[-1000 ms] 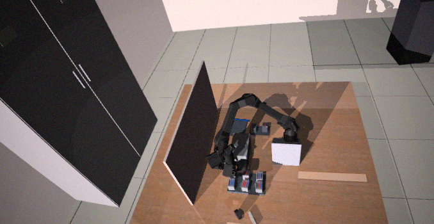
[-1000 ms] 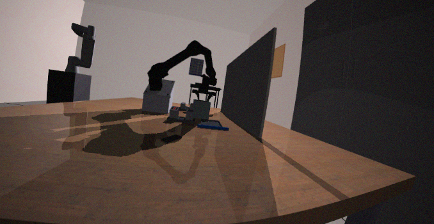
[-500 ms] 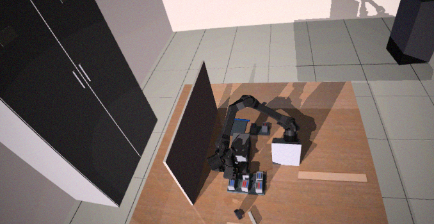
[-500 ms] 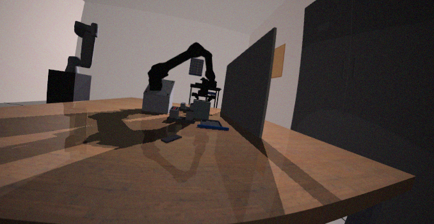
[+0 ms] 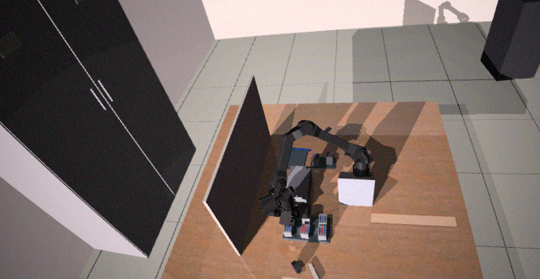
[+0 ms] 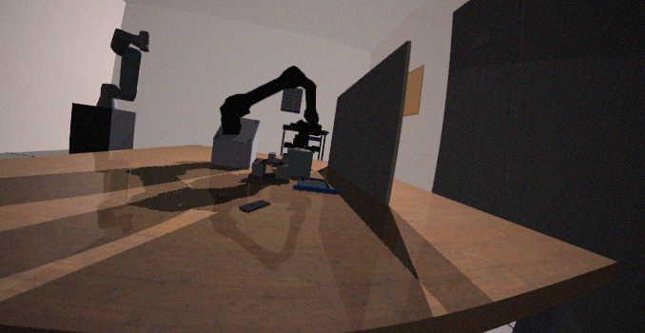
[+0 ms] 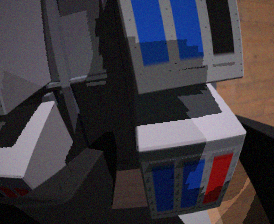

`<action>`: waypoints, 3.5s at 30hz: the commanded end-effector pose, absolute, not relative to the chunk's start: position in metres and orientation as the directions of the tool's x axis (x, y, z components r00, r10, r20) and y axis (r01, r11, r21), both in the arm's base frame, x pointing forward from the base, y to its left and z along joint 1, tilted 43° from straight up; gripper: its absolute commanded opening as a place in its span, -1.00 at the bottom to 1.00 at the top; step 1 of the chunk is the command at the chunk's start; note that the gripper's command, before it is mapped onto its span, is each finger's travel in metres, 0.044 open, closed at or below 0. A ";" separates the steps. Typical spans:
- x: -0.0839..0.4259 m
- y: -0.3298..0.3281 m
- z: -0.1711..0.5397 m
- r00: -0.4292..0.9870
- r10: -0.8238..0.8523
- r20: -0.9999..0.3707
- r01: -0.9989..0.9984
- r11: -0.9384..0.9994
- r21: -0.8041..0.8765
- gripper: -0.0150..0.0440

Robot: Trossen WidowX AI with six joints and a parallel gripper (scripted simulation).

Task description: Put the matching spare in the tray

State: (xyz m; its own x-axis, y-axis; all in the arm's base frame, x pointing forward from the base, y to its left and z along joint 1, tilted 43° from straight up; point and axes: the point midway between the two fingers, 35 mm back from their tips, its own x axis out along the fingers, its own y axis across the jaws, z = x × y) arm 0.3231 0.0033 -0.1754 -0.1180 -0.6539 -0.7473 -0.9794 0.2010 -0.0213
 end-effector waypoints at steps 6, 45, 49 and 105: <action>0.322 0.002 -0.177 -0.119 -0.655 -0.747 -0.980 0.200 -0.020 0.44; 0.331 0.055 -0.118 -0.116 -0.654 -0.747 -0.981 0.193 -0.017 -0.49; 0.331 0.055 -0.118 -0.116 -0.654 -0.747 -0.981 0.193 -0.017 -0.49; 0.353 -0.099 0.119 -0.102 -0.638 -0.764 -0.983 0.181 -0.020 -0.49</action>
State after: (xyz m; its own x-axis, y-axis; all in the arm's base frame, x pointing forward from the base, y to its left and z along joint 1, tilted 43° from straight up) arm 0.3637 -0.0759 0.0975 -0.1006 -0.6269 -0.7725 -0.9817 0.1887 -0.0254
